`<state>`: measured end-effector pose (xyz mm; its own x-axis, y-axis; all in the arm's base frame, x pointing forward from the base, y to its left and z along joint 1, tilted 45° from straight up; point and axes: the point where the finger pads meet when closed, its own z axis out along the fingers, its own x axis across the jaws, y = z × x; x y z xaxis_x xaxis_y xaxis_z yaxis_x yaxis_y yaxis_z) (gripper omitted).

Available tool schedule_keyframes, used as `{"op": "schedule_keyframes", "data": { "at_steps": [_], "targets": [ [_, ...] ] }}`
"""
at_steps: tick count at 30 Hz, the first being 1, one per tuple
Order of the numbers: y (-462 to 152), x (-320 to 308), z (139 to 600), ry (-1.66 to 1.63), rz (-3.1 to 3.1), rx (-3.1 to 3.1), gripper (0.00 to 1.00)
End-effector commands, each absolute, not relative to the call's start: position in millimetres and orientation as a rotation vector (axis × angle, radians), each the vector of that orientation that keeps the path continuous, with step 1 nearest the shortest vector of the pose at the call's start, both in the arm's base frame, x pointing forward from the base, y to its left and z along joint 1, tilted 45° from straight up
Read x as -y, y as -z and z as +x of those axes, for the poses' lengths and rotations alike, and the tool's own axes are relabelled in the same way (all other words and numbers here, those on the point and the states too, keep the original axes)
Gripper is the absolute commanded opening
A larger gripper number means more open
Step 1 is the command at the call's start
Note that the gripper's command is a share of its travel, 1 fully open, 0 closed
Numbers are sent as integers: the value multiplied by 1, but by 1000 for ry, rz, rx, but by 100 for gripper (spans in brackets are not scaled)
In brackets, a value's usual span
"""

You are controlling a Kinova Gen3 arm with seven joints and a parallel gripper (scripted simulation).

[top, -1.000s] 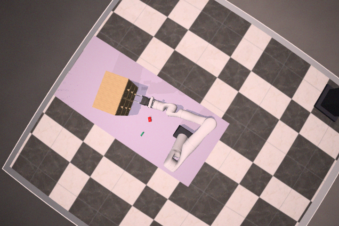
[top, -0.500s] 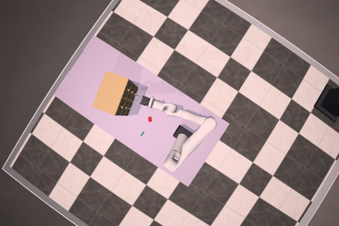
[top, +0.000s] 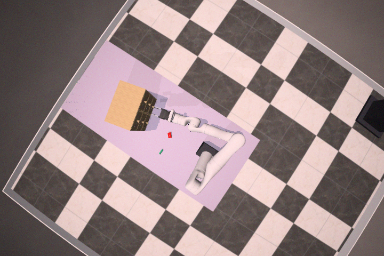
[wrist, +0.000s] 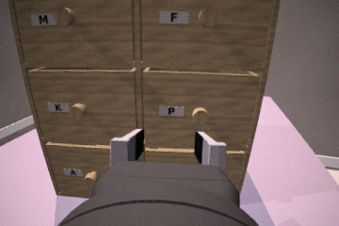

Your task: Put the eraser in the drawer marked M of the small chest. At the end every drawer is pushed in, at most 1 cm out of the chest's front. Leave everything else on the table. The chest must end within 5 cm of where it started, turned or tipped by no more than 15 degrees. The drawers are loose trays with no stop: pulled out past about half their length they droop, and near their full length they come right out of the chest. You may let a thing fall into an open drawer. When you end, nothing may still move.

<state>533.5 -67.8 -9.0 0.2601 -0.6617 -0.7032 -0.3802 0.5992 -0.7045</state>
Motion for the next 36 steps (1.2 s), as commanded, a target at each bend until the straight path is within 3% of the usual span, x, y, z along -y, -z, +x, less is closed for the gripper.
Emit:
{"op": "schedule_keyframes", "data": {
  "at_steps": [1, 36],
  "targets": [
    [6, 69, 533, 254, -982, -1347, 100],
    [0, 79, 525, 147, -1116, -1387, 100]
  ]
}}
